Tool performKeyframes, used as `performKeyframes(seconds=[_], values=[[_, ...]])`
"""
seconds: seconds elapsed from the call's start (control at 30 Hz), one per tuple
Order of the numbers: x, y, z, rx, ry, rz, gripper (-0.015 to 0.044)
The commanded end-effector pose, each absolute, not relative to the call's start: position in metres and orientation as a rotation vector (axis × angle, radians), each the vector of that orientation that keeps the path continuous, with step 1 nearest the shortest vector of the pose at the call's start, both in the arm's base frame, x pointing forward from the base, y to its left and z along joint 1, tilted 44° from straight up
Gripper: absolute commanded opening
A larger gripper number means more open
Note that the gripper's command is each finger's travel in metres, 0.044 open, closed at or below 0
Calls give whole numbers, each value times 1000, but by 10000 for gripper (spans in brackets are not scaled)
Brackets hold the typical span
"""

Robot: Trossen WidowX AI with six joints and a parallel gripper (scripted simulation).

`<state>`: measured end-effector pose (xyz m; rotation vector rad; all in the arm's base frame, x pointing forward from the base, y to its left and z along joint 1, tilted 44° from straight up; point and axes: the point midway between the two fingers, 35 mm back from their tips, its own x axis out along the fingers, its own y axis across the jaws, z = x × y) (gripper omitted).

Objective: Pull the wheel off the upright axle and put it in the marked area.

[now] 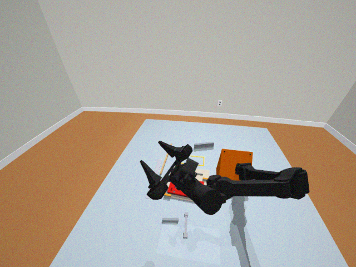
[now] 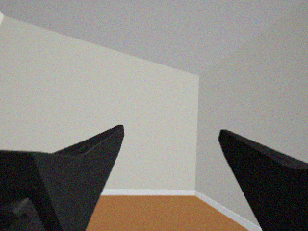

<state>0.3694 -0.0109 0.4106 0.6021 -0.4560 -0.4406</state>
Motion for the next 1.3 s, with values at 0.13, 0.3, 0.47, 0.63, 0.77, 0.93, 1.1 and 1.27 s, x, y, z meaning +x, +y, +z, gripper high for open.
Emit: performKeyframes(seconds=[0.13, 0.3, 0.47, 0.63, 0.77, 0.93, 1.1, 1.27], values=[[385, -11, 396, 506, -366, -433, 300], [419, -11, 355, 312, -145, -396, 300], [447, -12, 307, 156, 87, -332, 300], [466, -13, 253, 43, 321, -245, 300], [473, -17, 207, -12, 509, -168, 300], [471, -19, 155, -46, 733, -50, 300], [455, -20, 102, -31, 974, 110, 300], [430, -17, 59, 57, 1191, 292, 300]])
